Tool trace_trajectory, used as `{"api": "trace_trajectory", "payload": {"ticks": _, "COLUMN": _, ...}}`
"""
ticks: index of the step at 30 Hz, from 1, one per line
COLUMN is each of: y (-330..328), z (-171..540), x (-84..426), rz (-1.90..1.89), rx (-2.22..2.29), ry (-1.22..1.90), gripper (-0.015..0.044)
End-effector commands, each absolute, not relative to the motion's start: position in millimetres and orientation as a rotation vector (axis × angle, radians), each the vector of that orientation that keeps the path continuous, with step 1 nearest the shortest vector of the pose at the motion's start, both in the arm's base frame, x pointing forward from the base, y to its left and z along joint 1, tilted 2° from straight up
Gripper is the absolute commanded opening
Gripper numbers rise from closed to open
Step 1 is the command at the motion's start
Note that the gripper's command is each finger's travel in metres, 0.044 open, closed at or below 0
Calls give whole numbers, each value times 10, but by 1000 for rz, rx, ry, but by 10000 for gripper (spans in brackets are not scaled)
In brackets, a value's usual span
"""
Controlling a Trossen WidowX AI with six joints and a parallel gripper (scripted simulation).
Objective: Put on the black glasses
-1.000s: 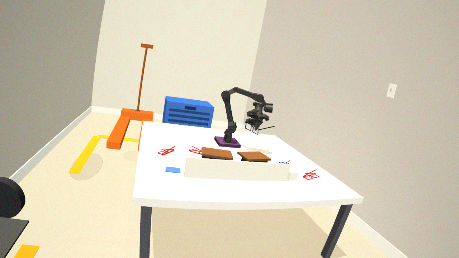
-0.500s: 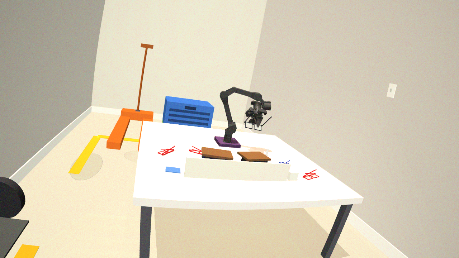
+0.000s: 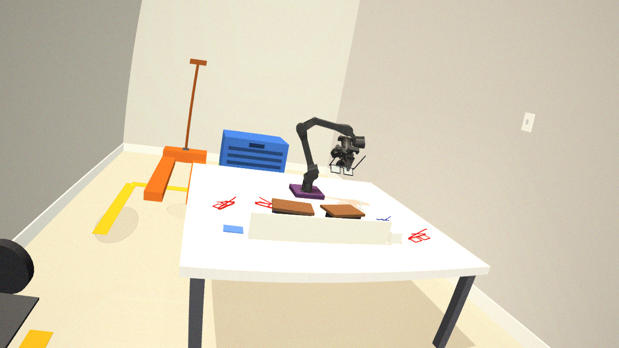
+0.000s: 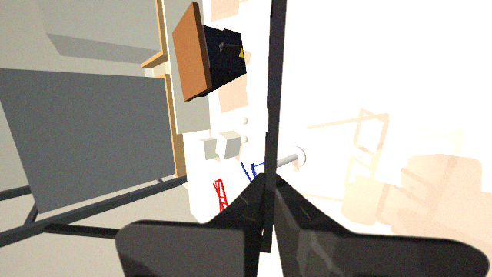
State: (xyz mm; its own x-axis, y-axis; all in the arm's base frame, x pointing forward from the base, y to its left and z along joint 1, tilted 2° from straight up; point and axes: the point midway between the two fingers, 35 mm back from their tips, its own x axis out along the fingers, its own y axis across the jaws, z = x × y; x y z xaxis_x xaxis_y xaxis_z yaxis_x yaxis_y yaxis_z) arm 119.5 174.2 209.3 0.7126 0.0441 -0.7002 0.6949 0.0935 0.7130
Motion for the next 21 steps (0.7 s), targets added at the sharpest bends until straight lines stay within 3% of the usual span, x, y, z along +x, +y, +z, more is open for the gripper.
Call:
{"api": "trace_trajectory", "payload": {"ticks": 1, "y": 1744, "z": 2091, "x": 1194, "rz": -538, "rx": 1408, "ry": 662, "gripper": 0}}
{"api": "trace_trajectory", "payload": {"ticks": 21, "y": 1692, "z": 2037, "x": 1283, "rz": -591, "rx": 1345, "ry": 668, "gripper": 0}}
